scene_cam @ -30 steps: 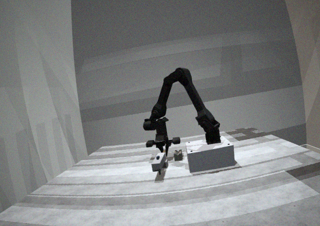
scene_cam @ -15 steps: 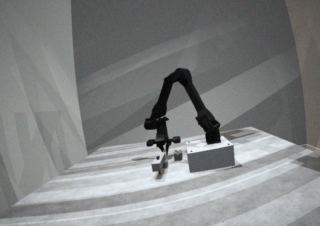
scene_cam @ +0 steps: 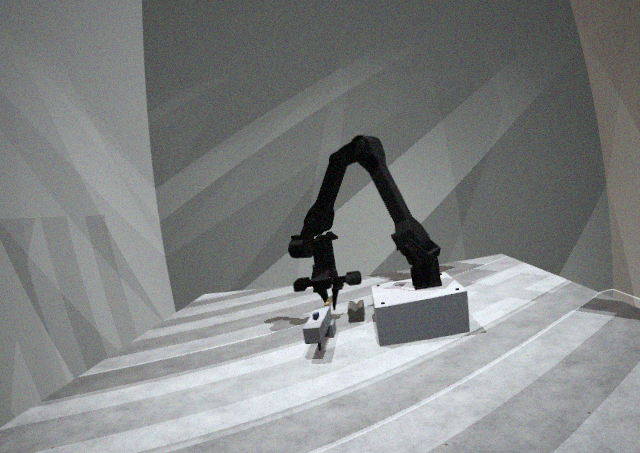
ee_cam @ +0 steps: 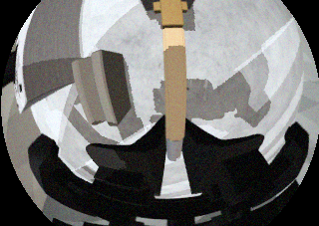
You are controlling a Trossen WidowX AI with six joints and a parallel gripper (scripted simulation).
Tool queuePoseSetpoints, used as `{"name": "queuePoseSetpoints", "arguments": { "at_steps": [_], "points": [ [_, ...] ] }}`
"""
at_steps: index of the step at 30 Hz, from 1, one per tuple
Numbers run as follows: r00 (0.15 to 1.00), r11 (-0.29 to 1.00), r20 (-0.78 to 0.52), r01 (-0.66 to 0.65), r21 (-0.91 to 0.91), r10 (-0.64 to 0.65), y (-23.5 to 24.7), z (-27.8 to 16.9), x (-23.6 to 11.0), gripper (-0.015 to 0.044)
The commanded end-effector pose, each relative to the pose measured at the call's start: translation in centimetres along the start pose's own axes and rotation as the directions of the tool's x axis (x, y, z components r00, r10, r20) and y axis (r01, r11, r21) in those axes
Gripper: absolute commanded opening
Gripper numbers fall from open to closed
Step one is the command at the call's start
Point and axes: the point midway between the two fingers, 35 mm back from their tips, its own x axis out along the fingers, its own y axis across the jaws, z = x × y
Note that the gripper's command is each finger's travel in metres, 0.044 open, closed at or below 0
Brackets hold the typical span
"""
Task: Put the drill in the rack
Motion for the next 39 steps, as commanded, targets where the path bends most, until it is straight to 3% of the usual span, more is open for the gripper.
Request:
{"name": "queuePoseSetpoints", "arguments": {
  "at_steps": [1, 39],
  "points": [
    [1.000, 1.000, 0.001, 0.005, -0.004, -0.005, 0.0, 0.0, -0.3, 0.0000],
    [1.000, 1.000, 0.001, 0.005, -0.004, -0.005, 0.3, 0.1, -1.7, 0.0000]
  ]
}}
